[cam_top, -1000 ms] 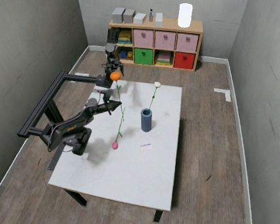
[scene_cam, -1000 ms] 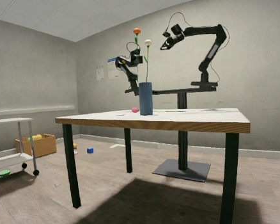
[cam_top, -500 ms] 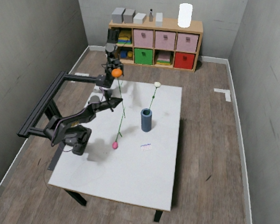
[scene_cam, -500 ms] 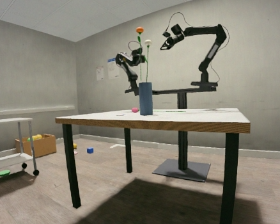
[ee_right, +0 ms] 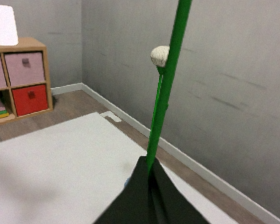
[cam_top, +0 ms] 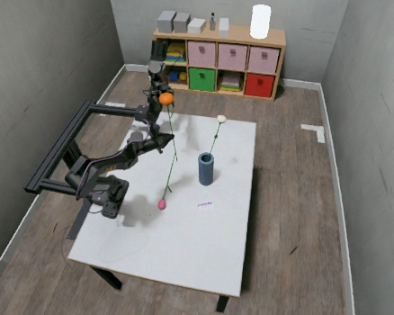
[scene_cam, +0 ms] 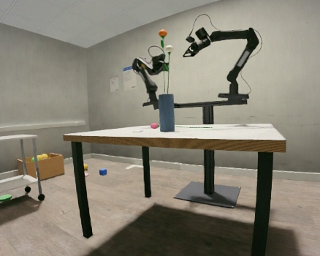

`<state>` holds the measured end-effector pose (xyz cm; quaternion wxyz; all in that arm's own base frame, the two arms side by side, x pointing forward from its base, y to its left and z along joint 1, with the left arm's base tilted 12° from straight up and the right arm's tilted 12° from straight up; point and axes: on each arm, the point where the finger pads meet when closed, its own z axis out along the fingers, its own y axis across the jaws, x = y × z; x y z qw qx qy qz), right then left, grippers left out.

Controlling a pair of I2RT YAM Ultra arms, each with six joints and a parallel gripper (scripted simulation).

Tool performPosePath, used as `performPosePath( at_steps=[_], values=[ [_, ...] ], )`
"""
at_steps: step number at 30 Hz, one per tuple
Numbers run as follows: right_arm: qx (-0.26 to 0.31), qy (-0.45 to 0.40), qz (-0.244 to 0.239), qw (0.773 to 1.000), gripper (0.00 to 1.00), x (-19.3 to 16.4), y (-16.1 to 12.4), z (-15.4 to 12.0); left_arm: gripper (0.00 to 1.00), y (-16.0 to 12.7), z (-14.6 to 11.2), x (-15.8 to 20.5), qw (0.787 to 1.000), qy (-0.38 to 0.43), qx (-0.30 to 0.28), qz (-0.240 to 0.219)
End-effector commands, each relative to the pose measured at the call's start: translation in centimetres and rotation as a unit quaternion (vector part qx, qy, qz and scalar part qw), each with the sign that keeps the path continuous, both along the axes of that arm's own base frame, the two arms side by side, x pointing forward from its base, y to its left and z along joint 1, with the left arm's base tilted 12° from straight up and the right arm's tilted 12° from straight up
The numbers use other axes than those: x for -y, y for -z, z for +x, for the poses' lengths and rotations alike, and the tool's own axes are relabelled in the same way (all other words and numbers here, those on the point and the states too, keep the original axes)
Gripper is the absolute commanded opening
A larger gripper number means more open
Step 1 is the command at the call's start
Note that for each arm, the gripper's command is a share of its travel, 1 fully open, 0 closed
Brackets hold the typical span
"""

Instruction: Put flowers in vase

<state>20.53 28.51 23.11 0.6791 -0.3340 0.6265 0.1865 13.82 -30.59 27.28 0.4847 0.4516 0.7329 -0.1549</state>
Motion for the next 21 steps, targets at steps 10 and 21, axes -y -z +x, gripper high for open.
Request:
performPosePath(
  at_steps=[10,21],
  values=[
    [0.009,-0.039,0.033,0.999,0.0,-2.8,-2.4,-0.5,0.7,0.0,-0.2,0.1,1.0,-0.001,0.001,-0.004],
    [0.01,-0.049,0.034,0.998,0.0,-3.8,-2.5,-0.2,0.7,0.0,-0.2,0.1,1.0,-0.001,0.001,-0.004]
  ],
)
